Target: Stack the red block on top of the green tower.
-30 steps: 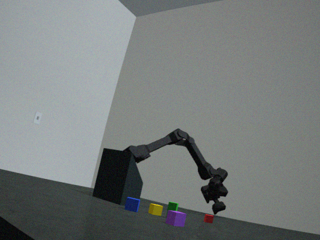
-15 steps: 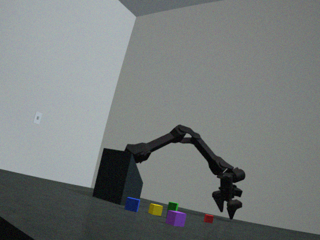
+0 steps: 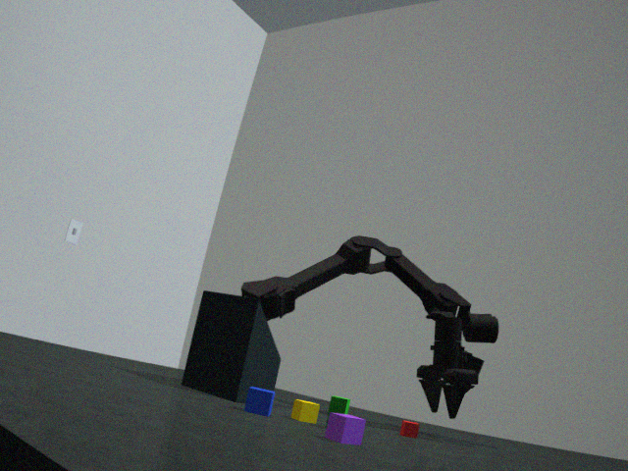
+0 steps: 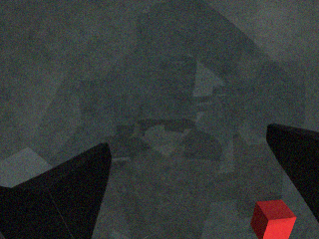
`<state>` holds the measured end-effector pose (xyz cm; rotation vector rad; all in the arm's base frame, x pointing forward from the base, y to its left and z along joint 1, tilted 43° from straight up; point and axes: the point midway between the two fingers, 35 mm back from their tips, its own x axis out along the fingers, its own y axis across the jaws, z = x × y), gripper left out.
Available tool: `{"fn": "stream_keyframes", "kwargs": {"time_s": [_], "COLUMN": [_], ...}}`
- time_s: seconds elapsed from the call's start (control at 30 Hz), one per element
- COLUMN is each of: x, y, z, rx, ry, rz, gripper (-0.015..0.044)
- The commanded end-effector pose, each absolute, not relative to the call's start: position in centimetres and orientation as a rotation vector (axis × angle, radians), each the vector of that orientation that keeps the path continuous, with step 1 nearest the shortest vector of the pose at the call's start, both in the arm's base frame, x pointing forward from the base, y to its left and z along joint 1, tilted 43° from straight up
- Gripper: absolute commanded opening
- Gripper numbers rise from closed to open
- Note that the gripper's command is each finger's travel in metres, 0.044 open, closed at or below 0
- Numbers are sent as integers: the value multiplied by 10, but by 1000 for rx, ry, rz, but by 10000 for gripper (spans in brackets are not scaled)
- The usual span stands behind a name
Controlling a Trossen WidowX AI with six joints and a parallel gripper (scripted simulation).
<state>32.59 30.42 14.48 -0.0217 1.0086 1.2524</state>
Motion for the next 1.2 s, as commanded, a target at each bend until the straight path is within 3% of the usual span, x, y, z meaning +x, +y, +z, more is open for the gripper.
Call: {"fn": "stream_keyframes", "kwargs": {"time_s": [0.0, 0.3, 1.17], "x": [334, 332, 325], "y": [264, 189, 230], "z": [121, 88, 48], "rx": [-40, -30, -28], "ry": [1080, 1213, 1213], "rz": [1208, 1159, 1160], "gripper": [440, 440, 440]}}
